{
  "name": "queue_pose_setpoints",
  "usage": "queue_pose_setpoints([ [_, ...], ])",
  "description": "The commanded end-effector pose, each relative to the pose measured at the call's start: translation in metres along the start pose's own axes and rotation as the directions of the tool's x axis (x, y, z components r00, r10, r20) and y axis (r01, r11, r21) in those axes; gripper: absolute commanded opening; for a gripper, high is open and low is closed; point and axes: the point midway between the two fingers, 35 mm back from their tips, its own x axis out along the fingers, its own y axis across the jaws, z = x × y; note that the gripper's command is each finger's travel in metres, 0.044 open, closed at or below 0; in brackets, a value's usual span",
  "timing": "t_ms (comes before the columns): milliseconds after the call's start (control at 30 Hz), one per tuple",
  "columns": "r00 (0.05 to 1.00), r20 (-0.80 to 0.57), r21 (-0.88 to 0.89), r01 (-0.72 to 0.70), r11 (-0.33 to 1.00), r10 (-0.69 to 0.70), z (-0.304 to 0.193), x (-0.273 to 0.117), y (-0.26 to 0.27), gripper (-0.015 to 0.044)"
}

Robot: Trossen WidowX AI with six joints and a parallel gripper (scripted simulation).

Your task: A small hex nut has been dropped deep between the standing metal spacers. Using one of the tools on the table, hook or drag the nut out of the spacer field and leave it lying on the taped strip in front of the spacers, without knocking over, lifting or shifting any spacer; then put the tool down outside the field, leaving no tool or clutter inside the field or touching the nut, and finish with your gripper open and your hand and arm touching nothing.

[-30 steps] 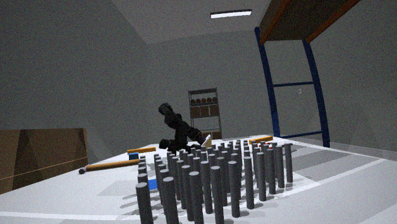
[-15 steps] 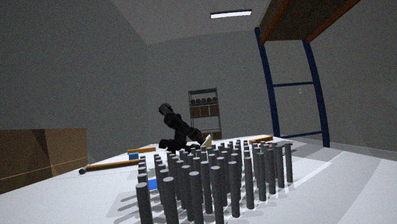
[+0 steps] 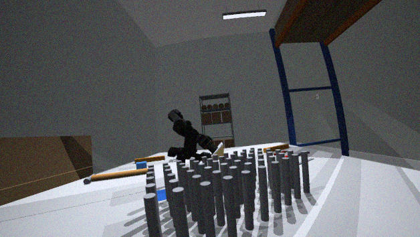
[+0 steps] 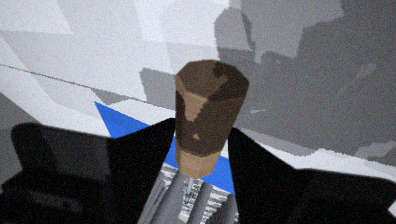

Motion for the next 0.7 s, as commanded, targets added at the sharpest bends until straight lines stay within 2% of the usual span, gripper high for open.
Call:
queue_pose_setpoints([
  [0,1.0,-0.006,-0.002,0.002,1.0,-0.002,0.002,-0.002,-0.001,0.0],
  [667,1.0,-0.006,-0.003,0.003,1.0,-0.003,0.013,-0.006,-0.001,0.0],
])
